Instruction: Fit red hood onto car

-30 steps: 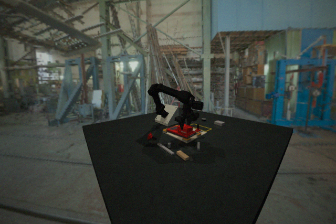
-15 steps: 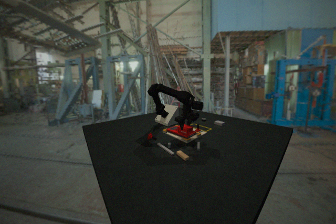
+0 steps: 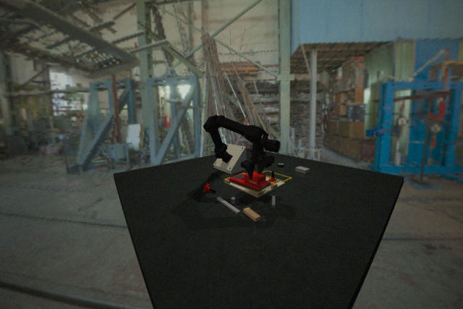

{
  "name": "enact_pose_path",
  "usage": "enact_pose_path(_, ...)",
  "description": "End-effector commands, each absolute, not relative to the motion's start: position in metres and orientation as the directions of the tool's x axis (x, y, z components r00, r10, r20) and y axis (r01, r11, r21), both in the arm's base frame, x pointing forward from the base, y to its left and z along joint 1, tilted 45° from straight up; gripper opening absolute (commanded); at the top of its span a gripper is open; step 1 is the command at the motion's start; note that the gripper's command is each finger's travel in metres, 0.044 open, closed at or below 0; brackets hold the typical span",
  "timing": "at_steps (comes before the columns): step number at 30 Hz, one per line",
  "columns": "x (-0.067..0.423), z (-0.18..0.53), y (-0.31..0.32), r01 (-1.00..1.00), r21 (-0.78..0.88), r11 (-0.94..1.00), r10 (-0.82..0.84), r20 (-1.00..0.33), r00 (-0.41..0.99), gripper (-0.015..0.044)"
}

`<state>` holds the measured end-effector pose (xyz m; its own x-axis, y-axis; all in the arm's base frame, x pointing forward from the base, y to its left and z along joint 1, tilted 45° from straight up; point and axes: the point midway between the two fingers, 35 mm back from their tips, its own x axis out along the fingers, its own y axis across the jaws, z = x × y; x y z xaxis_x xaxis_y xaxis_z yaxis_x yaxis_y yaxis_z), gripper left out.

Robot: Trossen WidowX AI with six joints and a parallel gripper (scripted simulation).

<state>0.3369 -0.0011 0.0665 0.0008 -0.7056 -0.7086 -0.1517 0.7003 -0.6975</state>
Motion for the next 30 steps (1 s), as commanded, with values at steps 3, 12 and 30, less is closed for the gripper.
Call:
enact_pose_path(3, 0.3374, 0.0688, 0.0007, -0.147, -0.698, 0.701, -0.705, -0.709, 0.003, 0.0)
enact_pose_path(12, 0.3371, 0.0702, 0.0022, -0.148, -0.698, 0.701, -0.705, -0.709, 0.003, 0.0)
enact_pose_path(30, 0.3379, 0.0657, -0.0022, -0.149, -0.699, 0.699, -0.707, -0.707, 0.004, 0.0)
